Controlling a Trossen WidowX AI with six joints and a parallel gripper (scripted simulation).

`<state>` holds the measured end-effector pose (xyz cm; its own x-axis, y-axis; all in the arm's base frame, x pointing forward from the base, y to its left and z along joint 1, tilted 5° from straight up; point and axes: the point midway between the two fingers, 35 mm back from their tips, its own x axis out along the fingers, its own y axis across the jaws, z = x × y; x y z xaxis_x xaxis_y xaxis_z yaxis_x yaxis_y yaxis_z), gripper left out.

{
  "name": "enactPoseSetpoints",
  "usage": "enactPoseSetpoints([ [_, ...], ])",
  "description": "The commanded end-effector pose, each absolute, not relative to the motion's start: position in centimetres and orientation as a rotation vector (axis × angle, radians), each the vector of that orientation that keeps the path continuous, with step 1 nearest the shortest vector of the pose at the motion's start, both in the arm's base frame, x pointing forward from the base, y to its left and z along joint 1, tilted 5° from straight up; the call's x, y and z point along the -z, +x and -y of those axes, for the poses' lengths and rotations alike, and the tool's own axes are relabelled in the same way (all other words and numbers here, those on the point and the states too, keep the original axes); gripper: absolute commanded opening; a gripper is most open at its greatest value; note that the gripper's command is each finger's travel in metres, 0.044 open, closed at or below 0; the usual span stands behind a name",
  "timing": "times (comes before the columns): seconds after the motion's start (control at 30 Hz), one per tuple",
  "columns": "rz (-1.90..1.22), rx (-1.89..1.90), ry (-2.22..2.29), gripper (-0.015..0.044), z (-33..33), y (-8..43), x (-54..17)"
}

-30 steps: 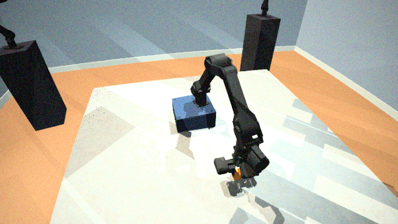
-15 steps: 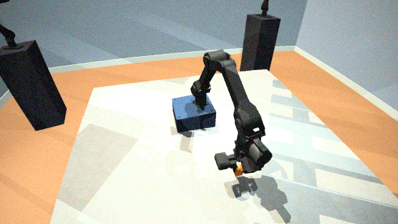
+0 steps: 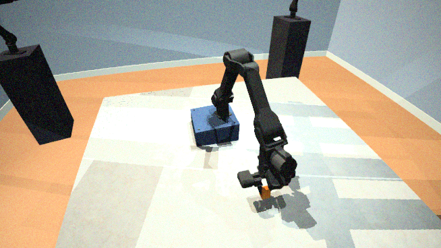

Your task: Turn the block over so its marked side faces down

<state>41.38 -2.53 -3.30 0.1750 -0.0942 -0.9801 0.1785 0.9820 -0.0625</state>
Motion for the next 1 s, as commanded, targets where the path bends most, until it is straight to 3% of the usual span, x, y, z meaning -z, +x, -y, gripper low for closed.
enactPoseSetpoints([
  [0.0,-1.328,0.195,0.060,0.0000,2.6,41.4,3.2],
  [0.97,-0.965,0.196,0.025,0.0000,2.6,41.2,4.4],
])
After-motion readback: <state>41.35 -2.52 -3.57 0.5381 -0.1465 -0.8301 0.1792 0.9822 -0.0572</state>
